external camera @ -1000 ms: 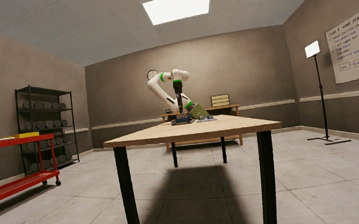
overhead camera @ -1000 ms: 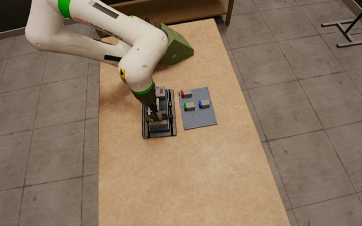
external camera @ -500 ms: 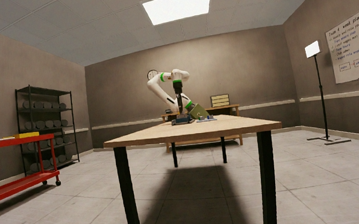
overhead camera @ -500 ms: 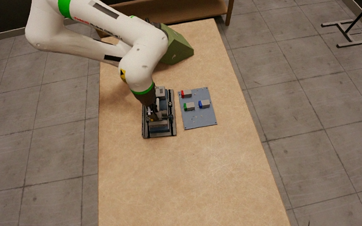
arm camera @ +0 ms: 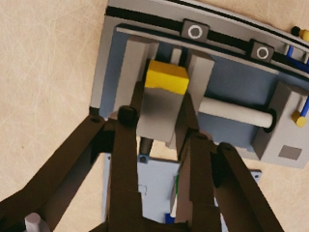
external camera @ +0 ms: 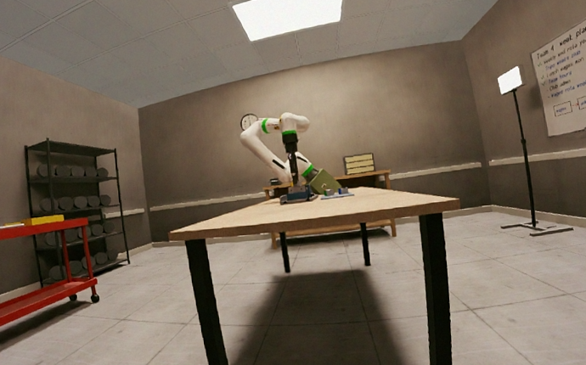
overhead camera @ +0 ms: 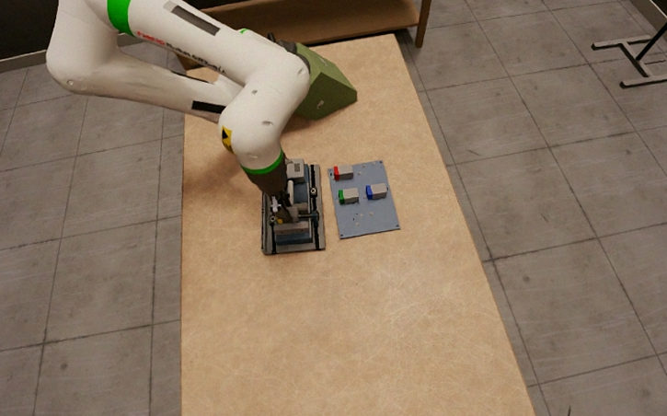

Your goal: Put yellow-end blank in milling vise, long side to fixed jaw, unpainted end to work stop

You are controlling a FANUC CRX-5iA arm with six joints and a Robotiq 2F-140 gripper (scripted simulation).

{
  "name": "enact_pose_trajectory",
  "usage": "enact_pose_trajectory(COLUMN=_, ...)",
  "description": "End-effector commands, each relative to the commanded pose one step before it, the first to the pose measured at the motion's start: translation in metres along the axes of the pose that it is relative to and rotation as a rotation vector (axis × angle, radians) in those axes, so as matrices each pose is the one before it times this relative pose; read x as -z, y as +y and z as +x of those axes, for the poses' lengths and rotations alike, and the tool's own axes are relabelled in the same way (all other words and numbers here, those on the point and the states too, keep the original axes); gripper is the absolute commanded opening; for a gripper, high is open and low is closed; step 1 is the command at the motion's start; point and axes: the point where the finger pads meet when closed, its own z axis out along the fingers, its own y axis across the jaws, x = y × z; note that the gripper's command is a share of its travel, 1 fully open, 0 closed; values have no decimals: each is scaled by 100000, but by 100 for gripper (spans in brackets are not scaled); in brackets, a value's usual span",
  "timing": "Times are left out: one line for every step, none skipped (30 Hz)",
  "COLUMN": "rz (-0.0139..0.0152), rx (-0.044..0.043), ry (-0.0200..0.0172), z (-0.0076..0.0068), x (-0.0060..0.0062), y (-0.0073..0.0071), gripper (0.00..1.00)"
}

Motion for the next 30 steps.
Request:
enact_pose_trajectory(rz=149, rx=1, ry=-48, z=-19, x=42, y=-55, gripper=10)
enact_pose_trajectory(rz=0, rx=0, ry=0, z=0, x=-10, y=0, gripper=10)
enact_pose_trajectory(rz=0, rx=0, ry=0, z=0, x=-10, y=0, gripper=10)
enact_pose_trajectory(rz=0, rx=0, ry=0, z=0, x=-10, y=0, gripper=10)
enact_pose_trajectory(rz=0, rx=0, ry=0, z=0, x=-10, y=0, gripper=10)
enact_pose_trajectory(rz=0, rx=0, ry=0, z=0, x=-10, y=0, gripper=10)
enact_pose_trajectory(rz=0, rx=0, ry=0, z=0, x=-10, y=0, gripper=10)
enact_pose_trajectory(rz=0, rx=0, ry=0, z=0, x=-10, y=0, gripper=10)
enact_pose_trajectory(rz=0, rx=0, ry=0, z=0, x=-10, y=0, gripper=10)
enact_pose_trajectory(rz=0, rx=0, ry=0, z=0, x=-10, y=0, gripper=10)
enact_pose_trajectory(rz=0, rx=0, ry=0, z=0, x=-10, y=0, gripper=10)
enact_pose_trajectory(rz=0, rx=0, ry=0, z=0, x=-10, y=0, gripper=10)
enact_pose_trajectory(rz=0, rx=0, ry=0, z=0, x=-10, y=0, gripper=10)
enact_pose_trajectory(rz=0, rx=0, ry=0, z=0, x=0, y=0, gripper=10)
enact_pose_trajectory(rz=0, rx=0, ry=0, z=0, x=0, y=0, gripper=10)
enact_pose_trajectory(rz=-1, rx=0, ry=0, z=0, x=5, y=0, gripper=10)
enact_pose_trajectory(rz=0, rx=0, ry=0, z=0, x=-10, y=0, gripper=10)
enact_pose_trajectory(rz=0, rx=0, ry=0, z=0, x=-10, y=0, gripper=10)
enact_pose_trajectory(rz=0, rx=0, ry=0, z=0, x=-10, y=0, gripper=10)
enact_pose_trajectory(rz=0, rx=0, ry=0, z=0, x=-10, y=0, gripper=10)
enact_pose_trajectory(rz=0, rx=0, ry=0, z=0, x=-10, y=0, gripper=10)
enact_pose_trajectory(rz=0, rx=0, ry=0, z=0, x=-10, y=0, gripper=10)
enact_pose_trajectory(rz=0, rx=0, ry=0, z=0, x=-10, y=0, gripper=10)
enact_pose_trajectory(rz=0, rx=0, ry=0, z=0, x=-10, y=0, gripper=10)
enact_pose_trajectory(rz=0, rx=0, ry=0, z=0, x=-10, y=0, gripper=10)
enact_pose_trajectory(rz=0, rx=0, ry=0, z=0, x=-10, y=0, gripper=10)
enact_pose_trajectory(rz=0, rx=0, ry=0, z=0, x=-10, y=0, gripper=10)
enact_pose_trajectory(rz=0, rx=0, ry=0, z=0, x=-10, y=0, gripper=10)
enact_pose_trajectory(rz=0, rx=0, ry=0, z=0, x=-10, y=0, gripper=10)
enact_pose_trajectory(rz=0, rx=0, ry=0, z=0, x=-10, y=0, gripper=10)
